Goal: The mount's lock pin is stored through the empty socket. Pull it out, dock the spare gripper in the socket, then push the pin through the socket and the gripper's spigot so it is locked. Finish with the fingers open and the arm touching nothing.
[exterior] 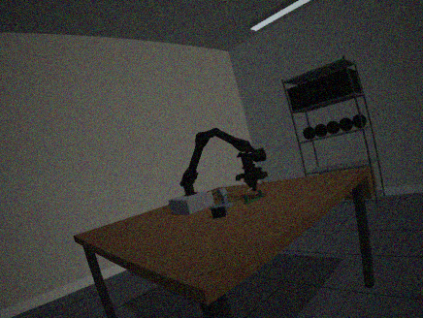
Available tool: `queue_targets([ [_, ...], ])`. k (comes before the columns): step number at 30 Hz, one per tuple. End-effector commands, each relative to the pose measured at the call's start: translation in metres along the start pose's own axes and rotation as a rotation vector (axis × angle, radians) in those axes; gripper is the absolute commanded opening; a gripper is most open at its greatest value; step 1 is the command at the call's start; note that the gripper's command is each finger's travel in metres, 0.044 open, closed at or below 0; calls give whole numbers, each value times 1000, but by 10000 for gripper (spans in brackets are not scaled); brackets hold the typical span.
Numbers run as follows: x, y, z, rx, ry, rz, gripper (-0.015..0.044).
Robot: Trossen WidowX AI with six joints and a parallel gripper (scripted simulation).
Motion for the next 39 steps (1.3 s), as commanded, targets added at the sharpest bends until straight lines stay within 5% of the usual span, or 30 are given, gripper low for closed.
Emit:
queue_targets([
  [1, 7, -2, -2, 0, 1, -2, 0],
  [20, 54, -12, -19, 1, 5, -5, 0],
  [39, 56, -14, 9, -2, 6, -6, 0],
])
Point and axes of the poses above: the point midway between the two fingers, 35 mm back from their tips, its own z axis out along the fingers, its own y axis across the jaws, x = y × z, the point moved 8 cm from there along -z, back along the fingers, and after that the axes turned 3 degrees about z, right-handed, at the moved point
